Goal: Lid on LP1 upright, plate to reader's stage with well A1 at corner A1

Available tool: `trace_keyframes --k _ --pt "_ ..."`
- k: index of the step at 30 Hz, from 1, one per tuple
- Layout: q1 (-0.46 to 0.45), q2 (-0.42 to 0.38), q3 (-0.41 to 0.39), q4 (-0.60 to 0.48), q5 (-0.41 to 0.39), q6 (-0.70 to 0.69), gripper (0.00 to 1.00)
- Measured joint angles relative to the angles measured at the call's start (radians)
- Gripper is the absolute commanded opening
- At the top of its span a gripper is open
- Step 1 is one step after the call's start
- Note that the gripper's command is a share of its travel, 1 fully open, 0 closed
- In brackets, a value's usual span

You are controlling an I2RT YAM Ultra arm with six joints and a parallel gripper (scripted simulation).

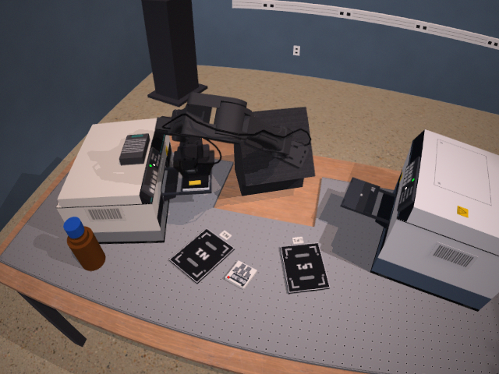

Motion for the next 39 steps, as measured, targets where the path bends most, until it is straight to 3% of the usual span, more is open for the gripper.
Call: trace_keyframes --k 39 --pt "-0.032 -0.01 0.02 -0.072 0.012 -0.048 0.85"
